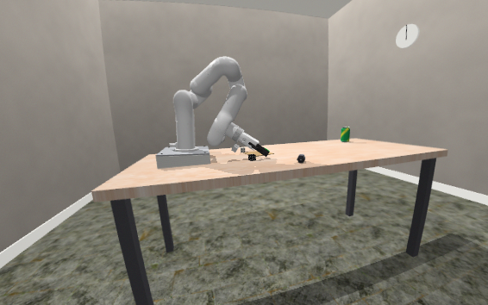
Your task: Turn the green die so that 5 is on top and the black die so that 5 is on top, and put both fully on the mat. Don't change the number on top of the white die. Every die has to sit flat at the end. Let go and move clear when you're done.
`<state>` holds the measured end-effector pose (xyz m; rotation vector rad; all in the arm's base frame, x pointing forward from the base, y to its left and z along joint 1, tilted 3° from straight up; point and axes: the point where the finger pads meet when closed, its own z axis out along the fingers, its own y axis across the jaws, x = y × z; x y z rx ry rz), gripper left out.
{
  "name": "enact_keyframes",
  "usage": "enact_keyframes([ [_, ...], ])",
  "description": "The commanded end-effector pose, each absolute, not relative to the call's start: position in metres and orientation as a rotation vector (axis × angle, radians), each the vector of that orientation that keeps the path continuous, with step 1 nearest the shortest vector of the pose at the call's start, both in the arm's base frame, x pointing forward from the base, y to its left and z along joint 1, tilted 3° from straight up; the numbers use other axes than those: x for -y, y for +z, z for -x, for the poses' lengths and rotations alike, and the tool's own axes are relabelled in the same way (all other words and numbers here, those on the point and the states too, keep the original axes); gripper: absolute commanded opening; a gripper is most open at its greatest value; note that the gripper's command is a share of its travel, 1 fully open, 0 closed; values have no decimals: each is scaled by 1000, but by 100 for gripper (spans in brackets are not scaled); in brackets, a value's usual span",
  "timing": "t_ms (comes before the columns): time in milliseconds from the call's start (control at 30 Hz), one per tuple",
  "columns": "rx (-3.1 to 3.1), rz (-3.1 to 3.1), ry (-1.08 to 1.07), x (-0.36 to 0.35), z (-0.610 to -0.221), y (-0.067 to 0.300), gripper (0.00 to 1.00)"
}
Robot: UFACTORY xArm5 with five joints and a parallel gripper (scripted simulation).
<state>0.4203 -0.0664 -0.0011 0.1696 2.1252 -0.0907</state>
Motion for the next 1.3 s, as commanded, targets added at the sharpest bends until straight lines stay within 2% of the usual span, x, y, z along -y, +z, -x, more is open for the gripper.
enact_keyframes([
  [0,-2123,-169,-91,66,-421,0,27],
  [1267,-2123,-169,-91,66,-421,-11,27],
])
